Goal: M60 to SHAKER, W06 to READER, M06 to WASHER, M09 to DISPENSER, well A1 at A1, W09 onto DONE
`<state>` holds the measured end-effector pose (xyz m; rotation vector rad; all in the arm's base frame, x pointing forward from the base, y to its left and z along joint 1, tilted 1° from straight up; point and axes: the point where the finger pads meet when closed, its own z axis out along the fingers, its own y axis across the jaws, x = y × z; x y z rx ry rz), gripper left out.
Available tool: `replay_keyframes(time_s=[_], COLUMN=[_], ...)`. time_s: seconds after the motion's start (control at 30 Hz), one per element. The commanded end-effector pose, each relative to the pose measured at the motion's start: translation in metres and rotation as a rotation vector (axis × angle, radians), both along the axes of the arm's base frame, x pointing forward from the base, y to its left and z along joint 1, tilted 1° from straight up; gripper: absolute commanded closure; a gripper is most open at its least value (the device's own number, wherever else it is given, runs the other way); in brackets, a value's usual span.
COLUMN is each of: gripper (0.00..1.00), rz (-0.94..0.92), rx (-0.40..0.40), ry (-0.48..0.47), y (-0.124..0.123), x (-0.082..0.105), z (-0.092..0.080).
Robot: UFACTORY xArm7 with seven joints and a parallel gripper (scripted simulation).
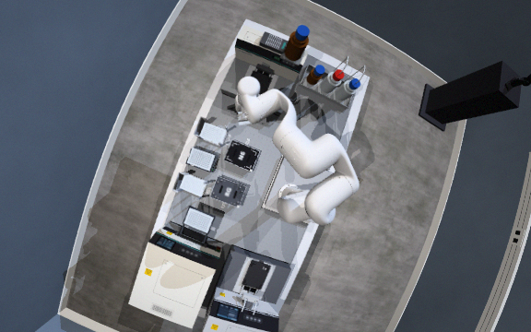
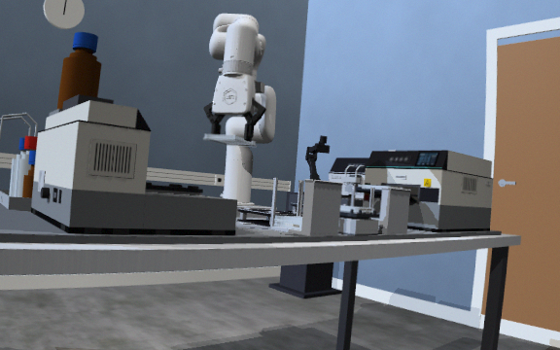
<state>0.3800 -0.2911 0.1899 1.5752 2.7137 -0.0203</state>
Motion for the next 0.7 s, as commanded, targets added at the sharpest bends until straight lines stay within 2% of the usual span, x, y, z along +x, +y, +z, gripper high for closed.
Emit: replay_keyframes(time_s=[0.0, 0.2, 0.67], gripper=[1.0, 1.0, 1.0], rz=[-0.016, -0.051, -0.181], rx=[-0.002, -0.003, -0.003], ry=[-0.002, -0.002, -0.004], y=[-0.014, -0.023, -0.07], x=[0.006, 0.007, 0.012], z=[0.002, 0.002, 0.003])
